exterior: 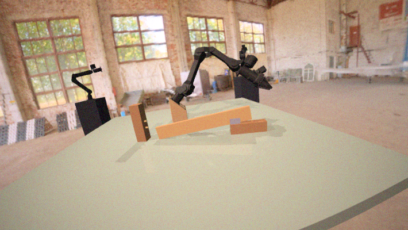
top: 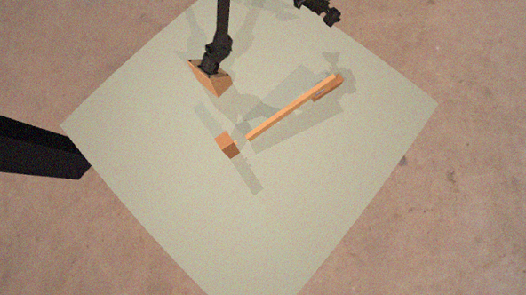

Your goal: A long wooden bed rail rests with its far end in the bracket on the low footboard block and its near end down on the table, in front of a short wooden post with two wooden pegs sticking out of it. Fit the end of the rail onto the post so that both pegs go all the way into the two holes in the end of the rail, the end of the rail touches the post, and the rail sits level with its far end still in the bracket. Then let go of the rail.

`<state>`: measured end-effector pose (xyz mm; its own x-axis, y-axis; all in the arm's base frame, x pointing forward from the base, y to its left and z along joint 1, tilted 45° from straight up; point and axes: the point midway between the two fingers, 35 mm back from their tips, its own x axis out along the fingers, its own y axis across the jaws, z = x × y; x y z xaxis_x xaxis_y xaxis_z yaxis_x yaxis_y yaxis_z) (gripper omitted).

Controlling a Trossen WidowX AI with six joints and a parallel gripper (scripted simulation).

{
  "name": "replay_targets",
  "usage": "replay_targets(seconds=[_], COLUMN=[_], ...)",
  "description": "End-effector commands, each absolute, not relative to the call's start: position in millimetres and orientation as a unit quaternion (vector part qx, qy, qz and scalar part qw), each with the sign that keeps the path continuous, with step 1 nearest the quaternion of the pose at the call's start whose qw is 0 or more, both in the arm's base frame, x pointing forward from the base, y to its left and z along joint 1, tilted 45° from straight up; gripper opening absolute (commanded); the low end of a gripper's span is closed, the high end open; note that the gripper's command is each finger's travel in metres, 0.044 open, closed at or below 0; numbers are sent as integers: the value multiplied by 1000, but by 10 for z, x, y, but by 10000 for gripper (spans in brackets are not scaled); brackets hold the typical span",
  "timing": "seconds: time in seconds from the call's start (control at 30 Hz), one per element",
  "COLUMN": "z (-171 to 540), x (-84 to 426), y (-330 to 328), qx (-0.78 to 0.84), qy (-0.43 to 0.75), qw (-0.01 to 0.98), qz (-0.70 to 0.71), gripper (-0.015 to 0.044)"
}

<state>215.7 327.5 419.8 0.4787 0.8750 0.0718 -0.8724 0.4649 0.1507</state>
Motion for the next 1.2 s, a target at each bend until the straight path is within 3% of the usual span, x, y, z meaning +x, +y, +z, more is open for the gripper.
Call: replay_targets(seconds=[0.0,0.4,0.73,1.17], z=[3790,2611,1629,593], x=[2639,3675,3757,3678], y=[3181,2451,1986,699], qx=[-9,-230,-313,-316], qy=[36,152,249,355], qw=[881,872,781,704], qz=[472,405,480,528], gripper=[440,440,440,440])
